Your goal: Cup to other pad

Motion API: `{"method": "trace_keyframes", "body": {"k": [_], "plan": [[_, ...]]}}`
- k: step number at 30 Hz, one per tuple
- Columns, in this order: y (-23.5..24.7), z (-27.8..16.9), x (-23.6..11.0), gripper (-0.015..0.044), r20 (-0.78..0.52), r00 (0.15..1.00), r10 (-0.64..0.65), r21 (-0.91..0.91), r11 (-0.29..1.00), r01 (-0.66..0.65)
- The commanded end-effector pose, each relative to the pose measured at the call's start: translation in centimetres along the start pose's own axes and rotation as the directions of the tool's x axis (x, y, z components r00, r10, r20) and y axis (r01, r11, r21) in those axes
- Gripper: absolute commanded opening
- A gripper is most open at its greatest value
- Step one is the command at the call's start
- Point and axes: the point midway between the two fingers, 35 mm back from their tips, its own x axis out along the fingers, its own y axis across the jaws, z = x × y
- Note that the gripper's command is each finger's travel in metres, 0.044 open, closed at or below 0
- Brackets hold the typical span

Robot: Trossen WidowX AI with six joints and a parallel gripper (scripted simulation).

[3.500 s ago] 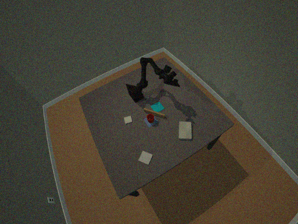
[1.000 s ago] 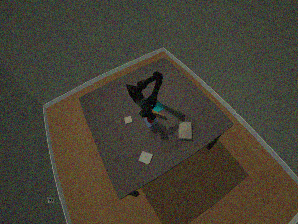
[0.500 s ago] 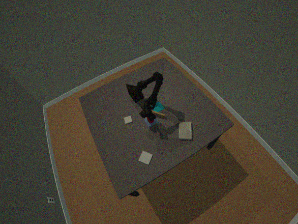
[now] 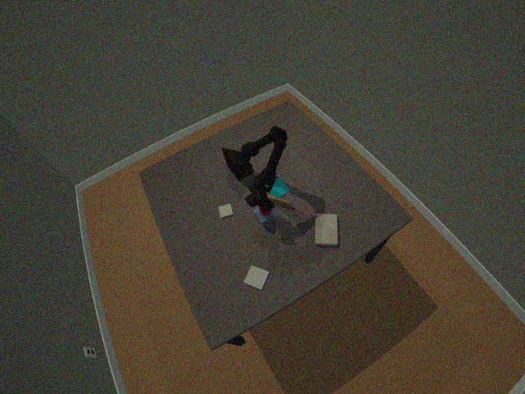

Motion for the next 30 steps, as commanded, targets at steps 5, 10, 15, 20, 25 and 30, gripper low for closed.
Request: {"method": "trace_keyframes", "body": {"k": [5, 10, 15, 20, 25, 30], "plan": [[0.3, 0.2, -2.9, 0.0000, 0.007, 1.000, 0.006, -0.005, 1.000, -0.006], [0.0, 0.2, -5.0, 0.0000, 0.006, 1.000, 0.004, -0.002, 1.000, -0.004], [-0.3, 0.2, -6.5, 0.0000, 0.004, 1.000, 0.004, -0.001, 1.000, -0.004], [-0.5, 0.2, -6.5, 0.0000, 0.004, 1.000, 0.003, -0.001, 1.000, -0.003], [-0.6, 0.2, -6.3, 0.0000, -0.001, 1.000, 0.002, 0.007, 1.000, -0.002], [-0.6, 0.2, -6.3, 0.0000, -0.001, 1.000, 0.002, 0.007, 1.000, -0.002]]}}
